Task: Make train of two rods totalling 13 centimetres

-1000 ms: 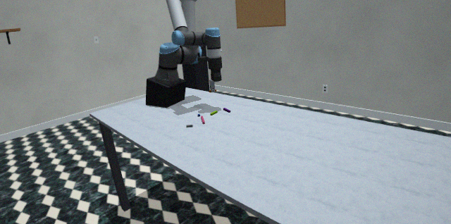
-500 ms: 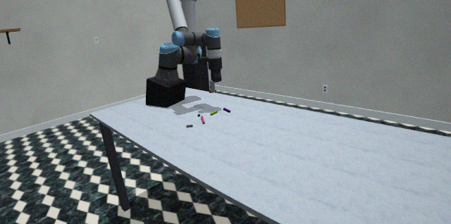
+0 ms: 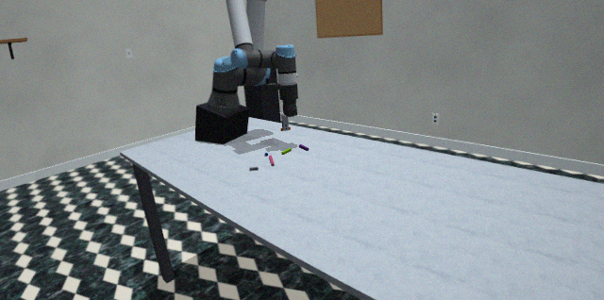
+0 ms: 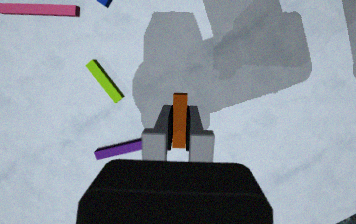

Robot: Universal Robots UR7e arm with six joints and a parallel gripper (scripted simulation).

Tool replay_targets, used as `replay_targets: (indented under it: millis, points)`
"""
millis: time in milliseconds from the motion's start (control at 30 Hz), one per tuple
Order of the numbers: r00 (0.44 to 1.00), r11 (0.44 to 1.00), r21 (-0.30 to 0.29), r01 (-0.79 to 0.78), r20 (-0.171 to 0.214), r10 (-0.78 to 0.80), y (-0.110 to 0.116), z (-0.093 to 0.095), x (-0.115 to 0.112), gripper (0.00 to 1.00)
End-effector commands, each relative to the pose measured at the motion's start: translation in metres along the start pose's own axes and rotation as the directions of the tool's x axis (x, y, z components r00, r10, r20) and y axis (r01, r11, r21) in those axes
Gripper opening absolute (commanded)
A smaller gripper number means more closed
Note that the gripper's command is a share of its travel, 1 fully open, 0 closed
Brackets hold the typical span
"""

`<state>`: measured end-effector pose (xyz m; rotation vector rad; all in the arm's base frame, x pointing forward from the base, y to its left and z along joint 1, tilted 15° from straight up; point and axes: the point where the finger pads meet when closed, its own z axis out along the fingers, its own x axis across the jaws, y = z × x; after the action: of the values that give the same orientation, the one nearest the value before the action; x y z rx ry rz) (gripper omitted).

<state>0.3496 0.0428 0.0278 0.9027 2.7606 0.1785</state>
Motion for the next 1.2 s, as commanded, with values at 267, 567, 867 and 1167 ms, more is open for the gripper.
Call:
replay_targets:
  millis: [267, 567, 867, 1167]
  points:
    - [1.0, 1.0, -0.001, 0.0, 0.001, 0.0, 0.0, 0.03, 0.0, 0.24]
    - [1.0, 1.0, -0.001, 0.0, 0.001, 0.0, 0.0, 0.047, 0.0, 0.24]
    - [1.0, 1.0, -0.001, 0.0, 0.001, 0.0, 0.001, 0.057, 0.0, 0.24]
    - [1.0, 1.0, -0.001, 0.0, 0.001, 0.0, 0.001, 0.058, 0.0, 0.24]
